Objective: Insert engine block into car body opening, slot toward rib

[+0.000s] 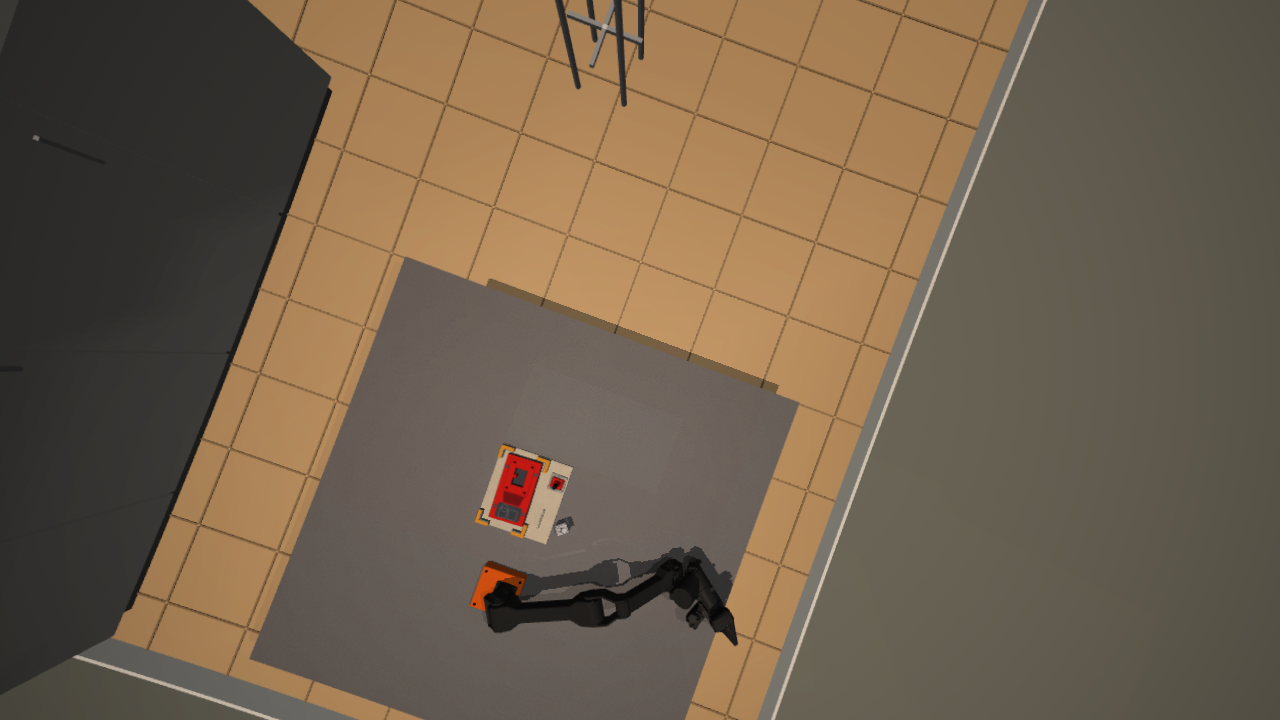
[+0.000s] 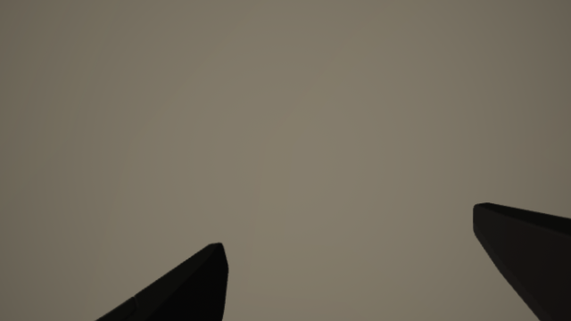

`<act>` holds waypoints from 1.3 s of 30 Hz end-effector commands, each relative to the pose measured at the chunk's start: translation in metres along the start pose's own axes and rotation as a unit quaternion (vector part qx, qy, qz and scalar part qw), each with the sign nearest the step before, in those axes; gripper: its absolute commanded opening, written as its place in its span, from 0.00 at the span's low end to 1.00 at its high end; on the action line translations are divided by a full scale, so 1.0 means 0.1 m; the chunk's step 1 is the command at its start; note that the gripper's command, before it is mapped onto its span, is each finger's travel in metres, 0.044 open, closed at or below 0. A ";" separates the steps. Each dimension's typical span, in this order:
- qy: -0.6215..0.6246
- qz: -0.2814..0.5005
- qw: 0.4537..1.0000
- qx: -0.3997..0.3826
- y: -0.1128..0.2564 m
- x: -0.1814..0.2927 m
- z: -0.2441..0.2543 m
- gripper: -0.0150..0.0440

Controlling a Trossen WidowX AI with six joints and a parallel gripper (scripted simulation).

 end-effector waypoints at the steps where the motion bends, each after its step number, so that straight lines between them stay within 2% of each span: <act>1: 0.000 0.000 1.000 0.000 0.00 0.00 0.00 0.98; 2: 0.002 0.001 1.000 0.000 0.00 0.00 0.01 1.00; 11: 0.124 0.074 0.989 -0.021 0.25 0.15 0.31 1.00; 20: 0.251 0.150 0.955 -0.054 0.55 0.26 0.59 1.00; 29: 0.370 0.220 0.897 -0.097 0.88 0.31 0.81 1.00; 39: 0.488 0.290 0.809 -0.153 1.27 0.29 0.99 1.00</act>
Point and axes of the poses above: the point midway between the two fingers, 35 mm back from their tips, its own y axis back along the fingers, its own z axis across the jaws, x = y × z, the point moved 6 cm from there along y, back along the fingers, and after that the axes turned 14 degrees about y, right-handed, at the moved point
